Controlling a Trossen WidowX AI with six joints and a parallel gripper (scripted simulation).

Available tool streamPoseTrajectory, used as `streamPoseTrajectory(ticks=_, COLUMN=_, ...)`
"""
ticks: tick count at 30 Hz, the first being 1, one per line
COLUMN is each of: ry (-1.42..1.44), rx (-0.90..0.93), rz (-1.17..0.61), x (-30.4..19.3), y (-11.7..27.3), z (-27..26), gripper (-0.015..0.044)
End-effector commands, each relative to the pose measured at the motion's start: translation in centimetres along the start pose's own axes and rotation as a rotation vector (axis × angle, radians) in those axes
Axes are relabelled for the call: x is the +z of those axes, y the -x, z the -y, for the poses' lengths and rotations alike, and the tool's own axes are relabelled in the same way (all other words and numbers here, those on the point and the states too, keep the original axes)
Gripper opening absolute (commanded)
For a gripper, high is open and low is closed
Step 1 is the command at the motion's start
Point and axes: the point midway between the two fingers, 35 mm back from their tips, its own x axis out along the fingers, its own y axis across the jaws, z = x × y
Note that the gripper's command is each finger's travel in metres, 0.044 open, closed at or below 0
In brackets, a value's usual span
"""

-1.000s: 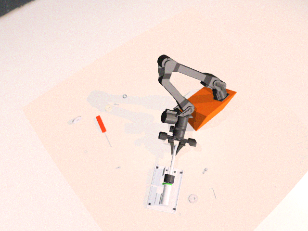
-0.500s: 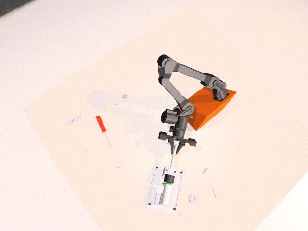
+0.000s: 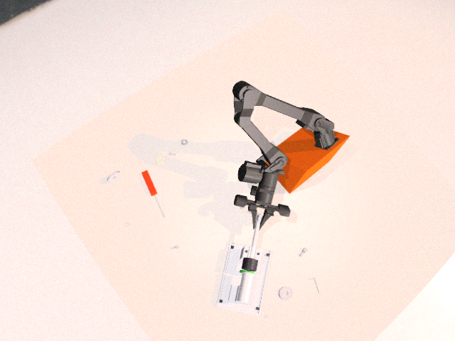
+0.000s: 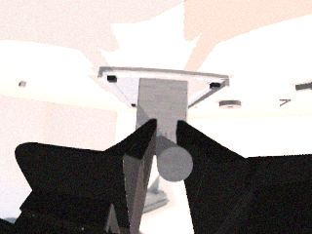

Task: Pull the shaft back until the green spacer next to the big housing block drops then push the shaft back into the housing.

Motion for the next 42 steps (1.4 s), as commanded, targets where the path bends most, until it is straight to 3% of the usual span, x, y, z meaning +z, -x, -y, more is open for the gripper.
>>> streamPoseTrajectory(ticks=1, ry=0.000, rx=-0.002, rz=-0.002, x=-0.1, y=-0.2, z=0.1, gripper=0.0000)
streamPoseTrajectory(ticks=42, ry=0.000, rx=-0.001, rz=-0.002, x=-0.8, y=-1.4, z=0.1, gripper=0.0000)
